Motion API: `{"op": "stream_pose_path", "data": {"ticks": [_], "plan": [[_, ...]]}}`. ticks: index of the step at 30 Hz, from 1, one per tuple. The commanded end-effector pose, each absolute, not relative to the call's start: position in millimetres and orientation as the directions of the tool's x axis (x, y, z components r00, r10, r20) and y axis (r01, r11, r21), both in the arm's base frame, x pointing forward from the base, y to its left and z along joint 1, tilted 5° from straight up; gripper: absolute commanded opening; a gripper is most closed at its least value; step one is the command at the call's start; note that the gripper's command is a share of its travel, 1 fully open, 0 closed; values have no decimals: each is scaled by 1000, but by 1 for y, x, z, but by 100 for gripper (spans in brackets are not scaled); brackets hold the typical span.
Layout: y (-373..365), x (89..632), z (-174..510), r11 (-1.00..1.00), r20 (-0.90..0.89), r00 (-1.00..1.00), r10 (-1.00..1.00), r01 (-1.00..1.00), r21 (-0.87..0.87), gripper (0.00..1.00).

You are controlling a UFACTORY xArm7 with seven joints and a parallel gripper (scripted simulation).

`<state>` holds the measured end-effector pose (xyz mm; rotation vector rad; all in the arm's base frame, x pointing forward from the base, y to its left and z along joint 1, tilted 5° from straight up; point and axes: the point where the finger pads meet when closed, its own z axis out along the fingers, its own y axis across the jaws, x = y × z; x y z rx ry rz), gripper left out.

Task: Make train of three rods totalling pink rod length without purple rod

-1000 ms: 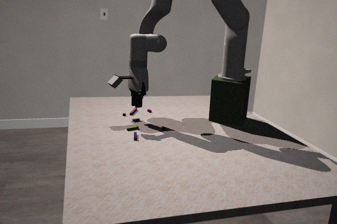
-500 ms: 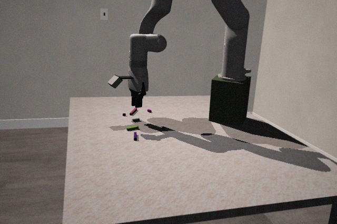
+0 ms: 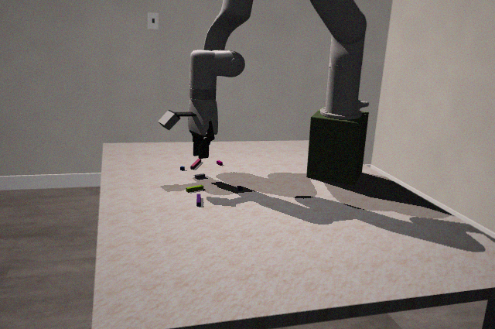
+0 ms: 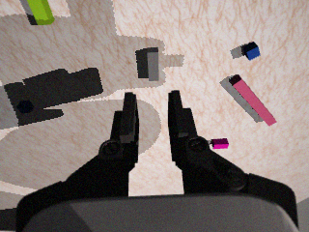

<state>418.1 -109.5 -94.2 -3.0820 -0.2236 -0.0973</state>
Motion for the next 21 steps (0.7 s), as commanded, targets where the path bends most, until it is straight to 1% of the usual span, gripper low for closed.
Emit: {"op": "stream_pose_path", "data": {"ticks": [1, 21], "plan": [[-110, 420, -95, -988, 69, 987, 143, 146, -43, 24], [-109, 421, -116, -988, 69, 987, 143, 146, -43, 24]]}}
